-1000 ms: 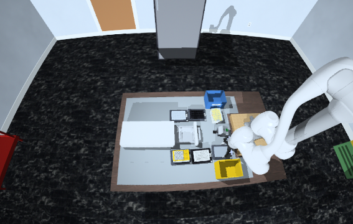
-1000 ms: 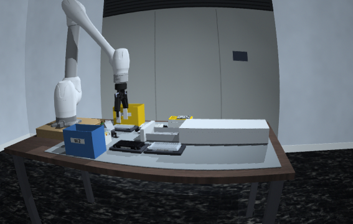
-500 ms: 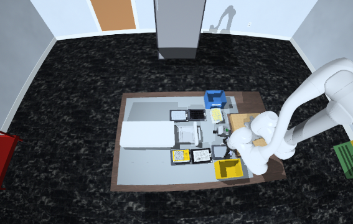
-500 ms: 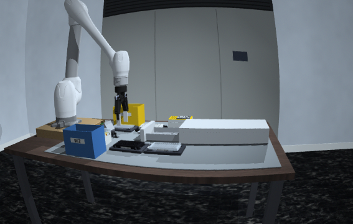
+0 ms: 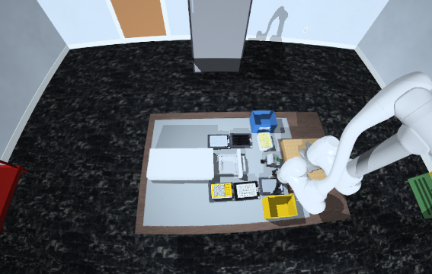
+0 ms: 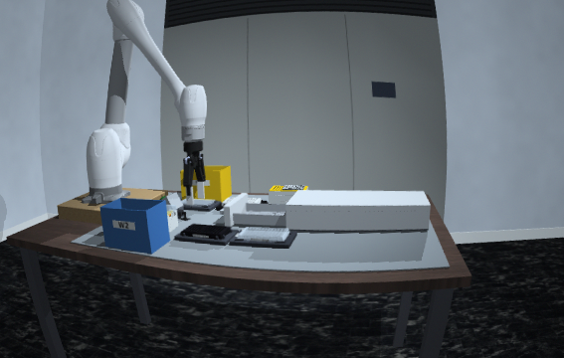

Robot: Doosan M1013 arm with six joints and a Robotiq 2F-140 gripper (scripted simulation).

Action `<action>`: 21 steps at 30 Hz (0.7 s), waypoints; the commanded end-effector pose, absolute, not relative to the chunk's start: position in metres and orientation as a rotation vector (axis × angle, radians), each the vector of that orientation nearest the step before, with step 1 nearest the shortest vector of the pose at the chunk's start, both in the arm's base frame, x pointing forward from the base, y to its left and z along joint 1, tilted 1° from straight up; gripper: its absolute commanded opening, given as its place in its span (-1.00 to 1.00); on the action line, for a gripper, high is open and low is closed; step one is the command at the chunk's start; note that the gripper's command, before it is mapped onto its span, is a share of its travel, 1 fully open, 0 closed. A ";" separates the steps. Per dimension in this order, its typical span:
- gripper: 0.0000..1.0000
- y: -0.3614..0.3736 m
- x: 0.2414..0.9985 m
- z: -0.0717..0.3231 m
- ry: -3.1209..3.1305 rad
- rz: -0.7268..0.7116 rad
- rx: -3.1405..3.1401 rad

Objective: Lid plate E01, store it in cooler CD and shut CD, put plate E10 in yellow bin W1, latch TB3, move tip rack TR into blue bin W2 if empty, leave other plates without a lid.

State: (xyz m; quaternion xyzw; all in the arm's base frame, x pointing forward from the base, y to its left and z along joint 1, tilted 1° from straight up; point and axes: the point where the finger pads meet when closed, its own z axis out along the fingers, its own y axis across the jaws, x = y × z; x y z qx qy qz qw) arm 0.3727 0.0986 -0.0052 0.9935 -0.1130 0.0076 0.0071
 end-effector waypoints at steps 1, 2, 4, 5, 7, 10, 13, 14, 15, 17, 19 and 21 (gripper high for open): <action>0.33 0.099 0.373 -0.009 -0.353 0.024 3.108; 0.33 0.099 0.373 -0.009 -0.353 0.024 3.108; 0.33 0.099 0.373 -0.010 -0.353 0.024 3.108; 0.33 0.099 0.373 -0.010 -0.353 0.024 3.108; 0.33 0.099 0.373 -0.010 -0.353 0.024 3.108; 0.32 0.099 0.373 -0.010 -0.353 0.024 3.108; 0.29 0.099 0.373 -0.010 -0.353 0.024 3.108; 0.28 0.099 0.373 -0.010 -0.353 0.024 3.108; 0.27 0.099 0.373 -0.010 -0.353 0.024 3.108; 0.25 0.099 0.373 -0.010 -0.353 0.024 3.108; 0.24 0.099 0.373 -0.010 -0.353 0.024 3.108; 0.23 0.099 0.373 -0.010 -0.353 0.024 3.108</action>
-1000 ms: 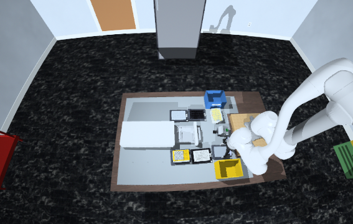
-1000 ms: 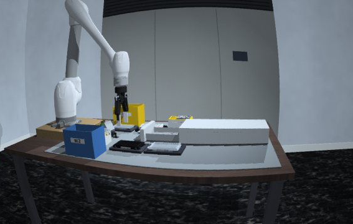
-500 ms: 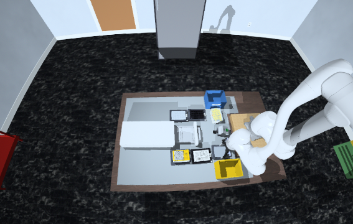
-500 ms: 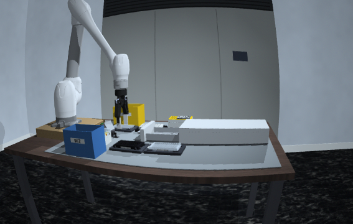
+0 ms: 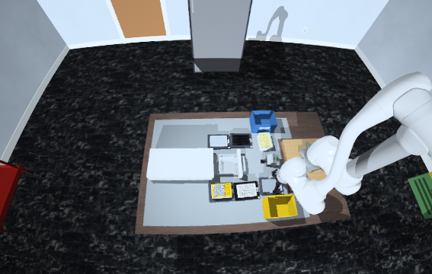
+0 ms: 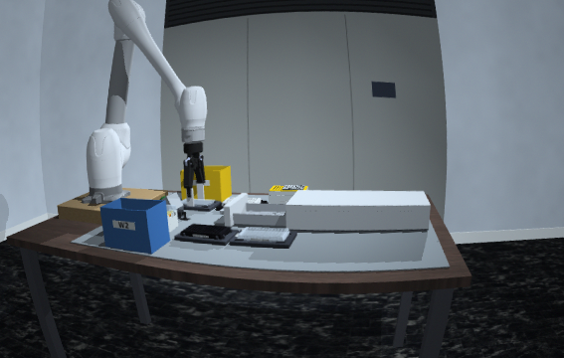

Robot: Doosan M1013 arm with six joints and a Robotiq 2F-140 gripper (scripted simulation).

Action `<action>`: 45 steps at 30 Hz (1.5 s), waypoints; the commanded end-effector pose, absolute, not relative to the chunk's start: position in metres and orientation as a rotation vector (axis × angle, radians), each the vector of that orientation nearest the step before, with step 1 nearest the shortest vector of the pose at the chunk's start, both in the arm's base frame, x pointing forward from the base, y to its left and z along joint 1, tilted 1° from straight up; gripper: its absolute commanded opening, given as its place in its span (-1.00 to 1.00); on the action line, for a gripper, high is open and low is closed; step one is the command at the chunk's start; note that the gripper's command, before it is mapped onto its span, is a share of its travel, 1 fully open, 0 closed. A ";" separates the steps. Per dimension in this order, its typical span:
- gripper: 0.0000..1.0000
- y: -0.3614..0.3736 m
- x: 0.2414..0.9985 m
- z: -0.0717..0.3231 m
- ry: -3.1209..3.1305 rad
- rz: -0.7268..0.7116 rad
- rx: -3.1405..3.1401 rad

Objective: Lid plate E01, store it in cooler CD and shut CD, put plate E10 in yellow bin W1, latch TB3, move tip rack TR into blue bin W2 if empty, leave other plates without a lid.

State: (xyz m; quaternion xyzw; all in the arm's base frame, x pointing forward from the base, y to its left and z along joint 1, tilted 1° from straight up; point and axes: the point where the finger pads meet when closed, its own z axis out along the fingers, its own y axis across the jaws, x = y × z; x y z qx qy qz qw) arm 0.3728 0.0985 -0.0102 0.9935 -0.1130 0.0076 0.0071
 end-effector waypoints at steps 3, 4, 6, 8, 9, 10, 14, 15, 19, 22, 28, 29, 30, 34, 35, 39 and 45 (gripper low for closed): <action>0.20 0.099 0.373 -0.010 -0.353 0.024 3.108; 0.20 0.099 0.373 -0.010 -0.353 0.024 3.108; 0.18 0.099 0.373 -0.010 -0.353 0.024 3.108; 0.16 0.099 0.373 -0.010 -0.353 0.024 3.108; 0.15 0.099 0.373 -0.010 -0.353 0.024 3.108; 0.14 0.099 0.373 -0.010 -0.353 0.024 3.108; 0.10 0.099 0.373 -0.010 -0.353 0.024 3.108; 0.10 0.099 0.373 -0.010 -0.353 0.024 3.108; -1.00 0.099 0.373 -0.010 -0.353 0.024 3.108; -1.00 0.099 0.373 -0.010 -0.353 0.024 3.108; -1.00 0.099 0.373 -0.010 -0.353 0.024 3.108; -1.00 0.099 0.373 -0.010 -0.353 0.024 3.108; -1.00 0.099 0.373 -0.010 -0.353 0.024 3.108; -1.00 0.099 0.373 -0.010 -0.353 0.024 3.108; -1.00 0.099 0.373 -0.010 -0.353 0.024 3.108; -1.00 0.099 0.373 -0.010 -0.353 0.024 3.108; -1.00 0.099 0.373 -0.010 -0.353 0.024 3.108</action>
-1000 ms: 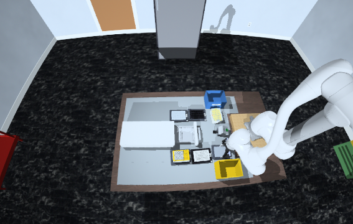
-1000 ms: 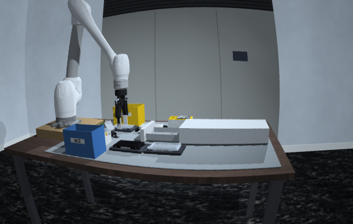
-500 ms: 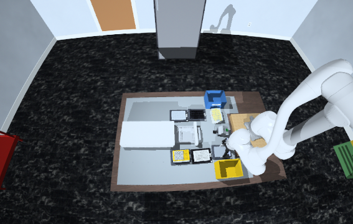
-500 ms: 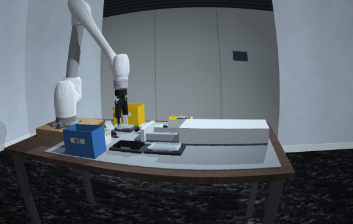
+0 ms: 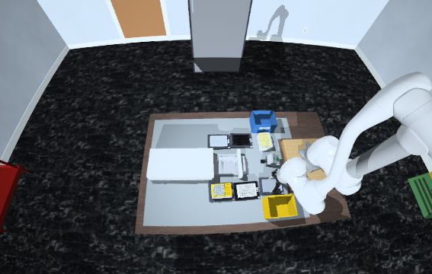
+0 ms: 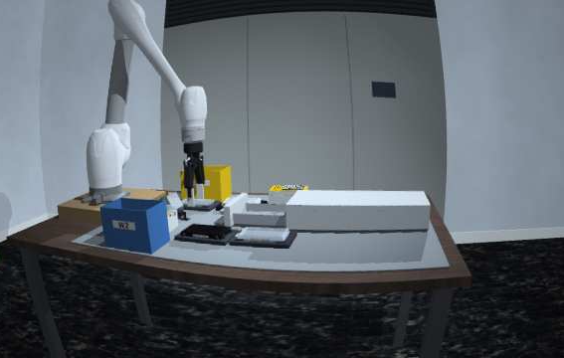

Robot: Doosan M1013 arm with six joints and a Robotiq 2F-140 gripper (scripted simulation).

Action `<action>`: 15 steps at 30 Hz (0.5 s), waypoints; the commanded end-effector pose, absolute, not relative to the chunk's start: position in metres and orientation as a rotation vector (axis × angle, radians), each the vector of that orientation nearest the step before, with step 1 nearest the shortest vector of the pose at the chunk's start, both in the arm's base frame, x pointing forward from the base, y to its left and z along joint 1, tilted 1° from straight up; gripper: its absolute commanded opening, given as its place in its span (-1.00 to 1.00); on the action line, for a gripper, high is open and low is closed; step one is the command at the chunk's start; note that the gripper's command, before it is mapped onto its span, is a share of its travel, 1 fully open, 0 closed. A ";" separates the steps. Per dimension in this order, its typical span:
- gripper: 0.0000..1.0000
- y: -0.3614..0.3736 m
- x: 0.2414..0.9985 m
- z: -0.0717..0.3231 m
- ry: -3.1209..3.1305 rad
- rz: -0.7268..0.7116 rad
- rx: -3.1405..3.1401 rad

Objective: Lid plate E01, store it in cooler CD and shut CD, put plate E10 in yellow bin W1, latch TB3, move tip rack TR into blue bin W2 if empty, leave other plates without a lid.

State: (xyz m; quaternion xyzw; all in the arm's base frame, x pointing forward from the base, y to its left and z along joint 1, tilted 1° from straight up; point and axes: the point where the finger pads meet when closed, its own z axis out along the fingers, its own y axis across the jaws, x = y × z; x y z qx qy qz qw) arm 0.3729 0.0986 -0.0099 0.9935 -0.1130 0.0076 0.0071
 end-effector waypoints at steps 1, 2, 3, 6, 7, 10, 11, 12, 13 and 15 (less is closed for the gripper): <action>-1.00 0.099 0.373 -0.009 -0.353 0.024 3.108; -1.00 0.099 0.373 -0.009 -0.353 0.024 3.108; -1.00 0.099 0.373 -0.009 -0.353 0.024 3.108; -1.00 0.099 0.373 -0.008 -0.353 0.024 3.108; -1.00 0.099 0.373 -0.008 -0.353 0.024 3.108; -1.00 0.099 0.373 -0.007 -0.353 0.024 3.108; -1.00 0.099 0.373 -0.007 -0.353 0.024 3.108; -1.00 0.099 0.373 -0.006 -0.353 0.024 3.108; -1.00 0.099 0.373 -0.006 -0.353 0.024 3.108; -1.00 0.099 0.373 -0.005 -0.353 0.024 3.108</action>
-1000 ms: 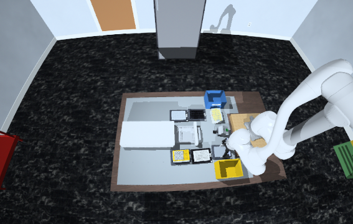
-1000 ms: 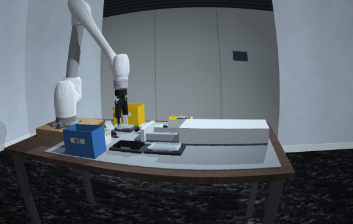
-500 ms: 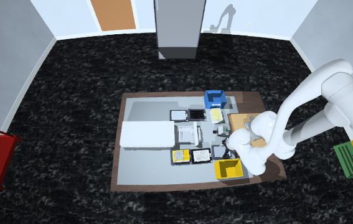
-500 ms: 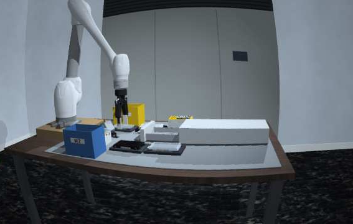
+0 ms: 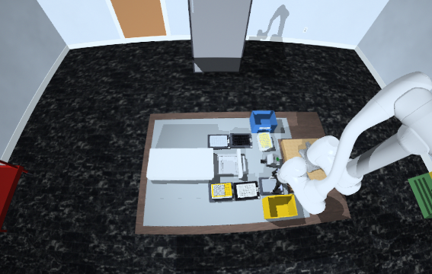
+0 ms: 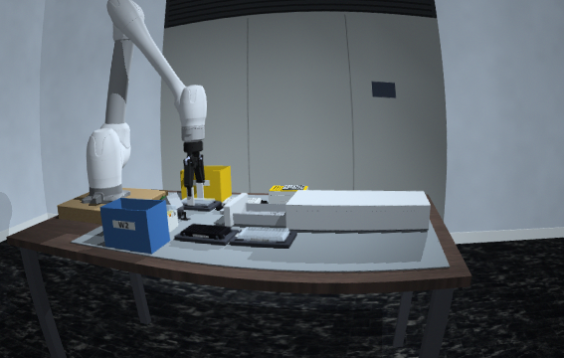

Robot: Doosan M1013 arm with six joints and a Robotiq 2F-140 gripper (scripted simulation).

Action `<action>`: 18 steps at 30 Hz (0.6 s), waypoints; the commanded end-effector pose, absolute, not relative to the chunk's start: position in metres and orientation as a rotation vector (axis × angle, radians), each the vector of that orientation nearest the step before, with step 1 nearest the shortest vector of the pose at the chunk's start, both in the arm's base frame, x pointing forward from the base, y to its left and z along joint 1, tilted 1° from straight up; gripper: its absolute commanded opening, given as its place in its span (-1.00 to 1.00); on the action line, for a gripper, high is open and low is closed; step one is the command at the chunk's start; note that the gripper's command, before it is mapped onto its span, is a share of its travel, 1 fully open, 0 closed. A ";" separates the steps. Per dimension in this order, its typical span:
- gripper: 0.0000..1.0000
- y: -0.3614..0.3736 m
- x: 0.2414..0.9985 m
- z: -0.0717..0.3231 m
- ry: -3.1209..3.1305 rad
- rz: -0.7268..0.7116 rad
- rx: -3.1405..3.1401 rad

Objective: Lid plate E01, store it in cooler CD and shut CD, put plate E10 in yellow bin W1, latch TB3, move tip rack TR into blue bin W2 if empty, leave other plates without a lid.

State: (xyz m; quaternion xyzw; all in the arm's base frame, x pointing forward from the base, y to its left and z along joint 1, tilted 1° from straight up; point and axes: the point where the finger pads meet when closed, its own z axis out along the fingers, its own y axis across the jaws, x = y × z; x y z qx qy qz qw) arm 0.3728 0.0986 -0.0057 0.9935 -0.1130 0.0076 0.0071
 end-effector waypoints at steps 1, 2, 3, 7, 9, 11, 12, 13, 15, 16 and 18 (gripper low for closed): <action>-1.00 0.099 0.373 -0.005 -0.353 0.024 3.108; -1.00 0.099 0.373 -0.005 -0.353 0.024 3.108; -1.00 0.099 0.373 -0.004 -0.353 0.024 3.108; -1.00 0.099 0.373 -0.004 -0.353 0.024 3.108; -1.00 0.099 0.373 -0.003 -0.353 0.024 3.108; -1.00 0.099 0.373 -0.002 -0.353 0.024 3.108; -1.00 0.099 0.373 -0.002 -0.353 0.024 3.108; -1.00 0.099 0.373 -0.002 -0.353 0.024 3.108; -1.00 0.099 0.373 -0.001 -0.353 0.024 3.108; -1.00 0.099 0.373 -0.001 -0.353 0.024 3.108; -1.00 0.099 0.373 0.002 -0.353 0.024 3.108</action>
